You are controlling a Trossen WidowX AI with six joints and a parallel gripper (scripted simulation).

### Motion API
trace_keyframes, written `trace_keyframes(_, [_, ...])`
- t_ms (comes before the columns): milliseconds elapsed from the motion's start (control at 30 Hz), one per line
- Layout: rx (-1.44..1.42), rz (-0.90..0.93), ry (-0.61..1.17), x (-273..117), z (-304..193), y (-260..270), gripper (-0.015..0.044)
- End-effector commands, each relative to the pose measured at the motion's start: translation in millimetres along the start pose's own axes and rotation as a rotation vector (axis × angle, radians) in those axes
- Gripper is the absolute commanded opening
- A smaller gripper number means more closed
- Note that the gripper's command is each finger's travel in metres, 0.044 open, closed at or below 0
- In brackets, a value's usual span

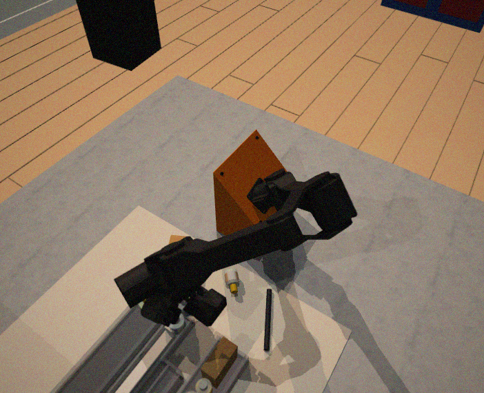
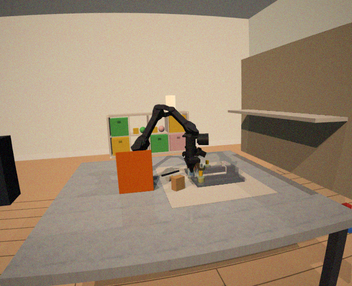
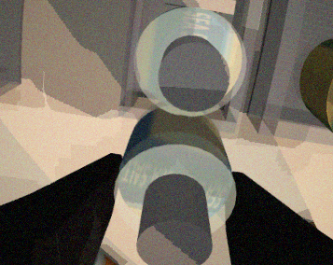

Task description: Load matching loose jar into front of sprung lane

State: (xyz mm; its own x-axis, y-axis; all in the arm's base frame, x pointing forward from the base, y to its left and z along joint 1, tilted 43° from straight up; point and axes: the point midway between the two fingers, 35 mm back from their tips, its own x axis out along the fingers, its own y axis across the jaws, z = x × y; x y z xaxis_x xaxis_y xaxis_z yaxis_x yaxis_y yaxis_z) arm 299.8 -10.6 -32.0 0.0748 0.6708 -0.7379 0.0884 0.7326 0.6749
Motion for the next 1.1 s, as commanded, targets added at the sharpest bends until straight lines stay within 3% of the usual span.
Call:
trace_keyframes(0, [-0.013,0.001,-0.022,-2.5,9.6,0.9,0.0])
trace_keyframes(1067, [-0.013,0.001,-0.022,-4.2,20.3,1.4,0.0])
